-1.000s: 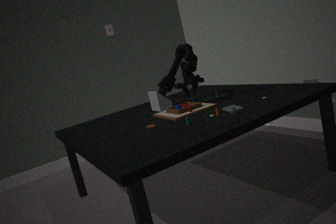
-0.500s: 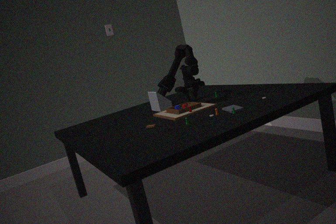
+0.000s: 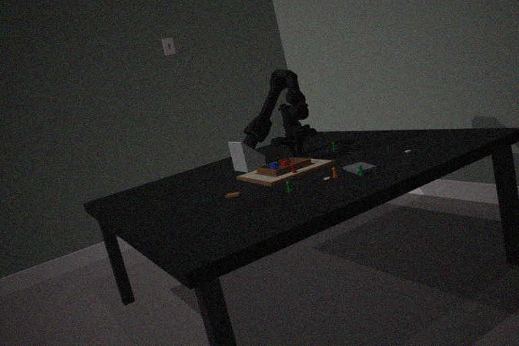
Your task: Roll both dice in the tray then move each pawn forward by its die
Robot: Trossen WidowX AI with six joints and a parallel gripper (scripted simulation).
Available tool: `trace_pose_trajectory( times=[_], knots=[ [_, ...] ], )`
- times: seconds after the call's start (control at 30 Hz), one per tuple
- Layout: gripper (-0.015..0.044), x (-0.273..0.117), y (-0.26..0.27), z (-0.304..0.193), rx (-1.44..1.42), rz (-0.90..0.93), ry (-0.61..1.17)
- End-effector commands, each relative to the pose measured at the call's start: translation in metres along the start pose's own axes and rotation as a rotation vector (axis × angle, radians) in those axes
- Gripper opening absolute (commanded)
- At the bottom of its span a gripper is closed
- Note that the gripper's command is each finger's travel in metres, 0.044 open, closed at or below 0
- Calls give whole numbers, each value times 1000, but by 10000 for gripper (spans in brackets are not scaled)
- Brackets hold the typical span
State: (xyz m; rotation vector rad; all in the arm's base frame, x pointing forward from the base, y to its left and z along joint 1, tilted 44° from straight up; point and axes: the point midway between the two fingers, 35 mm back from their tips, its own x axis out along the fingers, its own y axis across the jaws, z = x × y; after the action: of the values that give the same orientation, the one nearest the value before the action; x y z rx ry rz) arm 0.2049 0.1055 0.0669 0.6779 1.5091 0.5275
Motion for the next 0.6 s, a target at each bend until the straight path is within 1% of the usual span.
trace_pose_trajectory(
  times=[0.0, 0.1, 0.27, 0.57],
  knots=[
    [23, 1, 1, 0, 3, 5, 2],
    [2, 1, 1, 0, 3, 5, 2],
    [0, -2, 0, 1, 3, 3, 1],
    [0, -45, -5, 8, 5, -17, -5]
  ],
)
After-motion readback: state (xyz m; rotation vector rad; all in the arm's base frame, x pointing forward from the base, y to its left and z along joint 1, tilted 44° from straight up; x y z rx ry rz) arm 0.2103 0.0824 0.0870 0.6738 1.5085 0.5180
